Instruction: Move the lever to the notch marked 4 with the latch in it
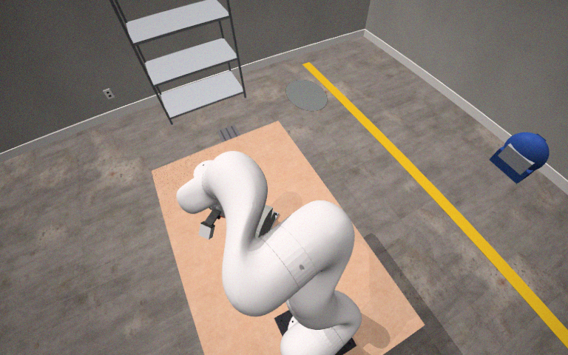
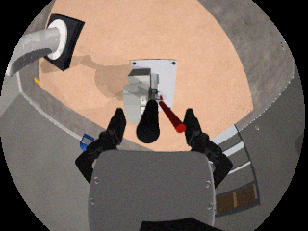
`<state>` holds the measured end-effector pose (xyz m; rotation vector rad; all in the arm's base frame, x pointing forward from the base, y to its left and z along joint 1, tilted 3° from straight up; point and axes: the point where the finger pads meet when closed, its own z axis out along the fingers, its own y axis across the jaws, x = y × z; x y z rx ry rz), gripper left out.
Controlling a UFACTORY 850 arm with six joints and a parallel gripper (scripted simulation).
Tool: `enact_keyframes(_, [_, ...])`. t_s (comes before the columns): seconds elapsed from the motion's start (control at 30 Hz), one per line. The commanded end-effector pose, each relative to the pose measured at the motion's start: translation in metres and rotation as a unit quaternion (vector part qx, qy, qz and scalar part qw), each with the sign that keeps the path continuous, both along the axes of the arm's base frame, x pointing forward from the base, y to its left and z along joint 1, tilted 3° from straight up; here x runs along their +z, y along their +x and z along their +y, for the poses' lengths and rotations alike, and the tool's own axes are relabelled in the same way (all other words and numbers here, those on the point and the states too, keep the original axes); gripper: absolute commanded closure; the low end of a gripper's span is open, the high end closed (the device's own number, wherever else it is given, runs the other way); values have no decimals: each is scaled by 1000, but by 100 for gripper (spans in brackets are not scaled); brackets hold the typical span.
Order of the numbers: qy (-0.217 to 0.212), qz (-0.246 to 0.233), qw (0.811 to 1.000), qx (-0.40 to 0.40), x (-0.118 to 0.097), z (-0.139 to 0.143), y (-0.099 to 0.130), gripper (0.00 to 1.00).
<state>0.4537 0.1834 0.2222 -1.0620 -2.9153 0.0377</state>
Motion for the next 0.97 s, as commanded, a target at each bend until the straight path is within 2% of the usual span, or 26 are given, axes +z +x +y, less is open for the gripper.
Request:
enact_keyframes(0.0, [0, -1, 1000, 0, 1, 0, 1, 0])
enact_keyframes(0.43, [0, -1, 1000, 0, 11, 0, 1, 0])
enact_keyframes(0.67, [0, -1, 1000, 0, 29, 1, 2, 0])
enact_keyframes(0.93, [0, -1, 1000, 0, 29, 1, 2, 0])
